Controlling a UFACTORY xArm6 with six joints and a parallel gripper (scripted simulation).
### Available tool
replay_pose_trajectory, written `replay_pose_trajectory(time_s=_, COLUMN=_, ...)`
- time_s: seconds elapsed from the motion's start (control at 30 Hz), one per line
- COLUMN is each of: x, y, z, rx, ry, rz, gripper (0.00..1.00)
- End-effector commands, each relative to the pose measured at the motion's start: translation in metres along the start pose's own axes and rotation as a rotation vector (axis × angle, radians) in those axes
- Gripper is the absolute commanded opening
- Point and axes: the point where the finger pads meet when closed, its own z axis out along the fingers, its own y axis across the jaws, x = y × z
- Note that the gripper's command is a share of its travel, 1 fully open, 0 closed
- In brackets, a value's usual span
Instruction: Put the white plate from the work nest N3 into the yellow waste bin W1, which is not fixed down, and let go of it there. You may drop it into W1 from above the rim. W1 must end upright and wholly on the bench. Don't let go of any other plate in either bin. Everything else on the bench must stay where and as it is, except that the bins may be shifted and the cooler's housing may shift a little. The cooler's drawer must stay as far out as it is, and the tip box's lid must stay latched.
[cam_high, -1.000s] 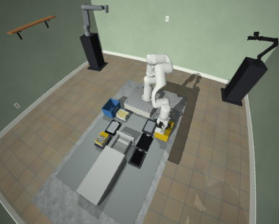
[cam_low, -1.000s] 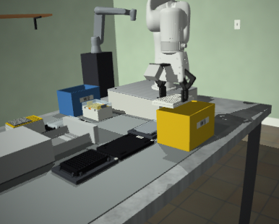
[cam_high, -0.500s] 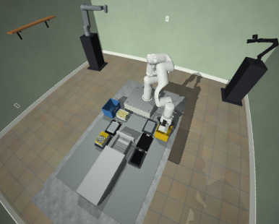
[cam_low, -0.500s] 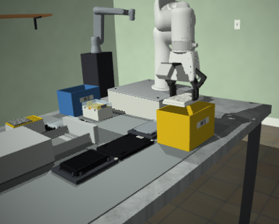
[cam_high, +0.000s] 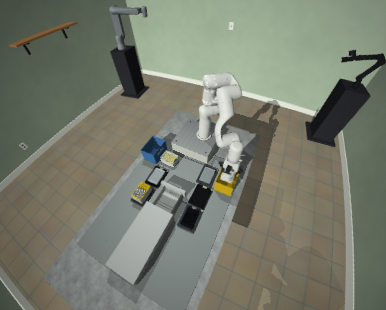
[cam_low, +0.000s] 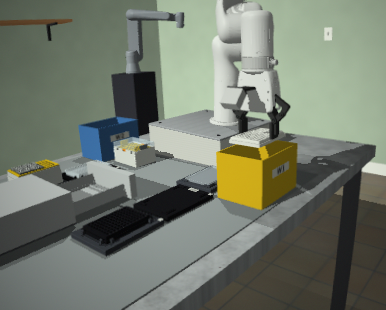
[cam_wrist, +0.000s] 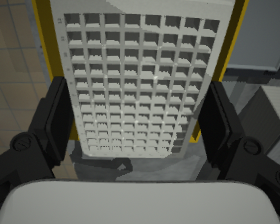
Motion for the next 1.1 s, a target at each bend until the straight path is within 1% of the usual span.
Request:
replay_pose_trajectory(time_s=0.0, x=0.0009, y=-0.0012, z=-0.0015, rx=0.003, ry=0.003, rz=0.0, gripper=0.0)
replay_pose_trajectory(time_s=0.2, x=0.0009, y=-0.0012, z=-0.0015, rx=0.003, ry=0.003, rz=0.0, gripper=0.0)
replay_pose_trajectory(time_s=0.23, x=0.001, y=-0.0011, z=-0.0015, rx=0.003, ry=0.003, rz=0.0, gripper=1.0)
replay_pose_trajectory(time_s=1.07, x=0.001, y=-0.0012, z=-0.0015, rx=0.003, ry=0.003, rz=0.0, gripper=1.0)
